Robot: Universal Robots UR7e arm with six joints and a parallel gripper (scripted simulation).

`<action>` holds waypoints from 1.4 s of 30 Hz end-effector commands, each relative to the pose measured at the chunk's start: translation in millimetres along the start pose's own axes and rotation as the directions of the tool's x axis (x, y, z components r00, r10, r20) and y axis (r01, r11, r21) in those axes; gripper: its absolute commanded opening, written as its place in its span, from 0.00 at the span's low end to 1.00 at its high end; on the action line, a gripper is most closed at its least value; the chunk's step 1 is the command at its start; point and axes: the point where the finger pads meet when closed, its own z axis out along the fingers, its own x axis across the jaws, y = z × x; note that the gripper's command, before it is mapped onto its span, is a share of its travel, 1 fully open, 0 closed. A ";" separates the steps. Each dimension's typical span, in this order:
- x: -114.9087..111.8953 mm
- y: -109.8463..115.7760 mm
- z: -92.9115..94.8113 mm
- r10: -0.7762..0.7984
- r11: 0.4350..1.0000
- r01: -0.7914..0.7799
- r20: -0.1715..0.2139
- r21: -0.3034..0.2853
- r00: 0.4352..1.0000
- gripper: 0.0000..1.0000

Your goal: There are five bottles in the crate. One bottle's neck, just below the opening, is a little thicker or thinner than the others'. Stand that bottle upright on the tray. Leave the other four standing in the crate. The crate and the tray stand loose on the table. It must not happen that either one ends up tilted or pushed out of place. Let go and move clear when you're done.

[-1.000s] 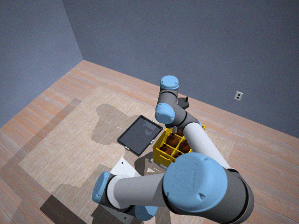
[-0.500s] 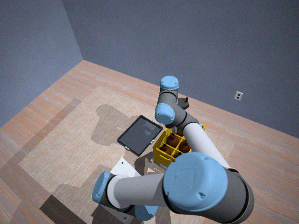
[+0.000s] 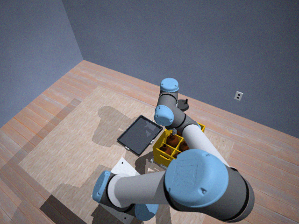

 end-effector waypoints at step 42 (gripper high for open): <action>-0.4 -0.2 29.6 0.000 1.000 0.000 0.001 0.001 1.000 1.00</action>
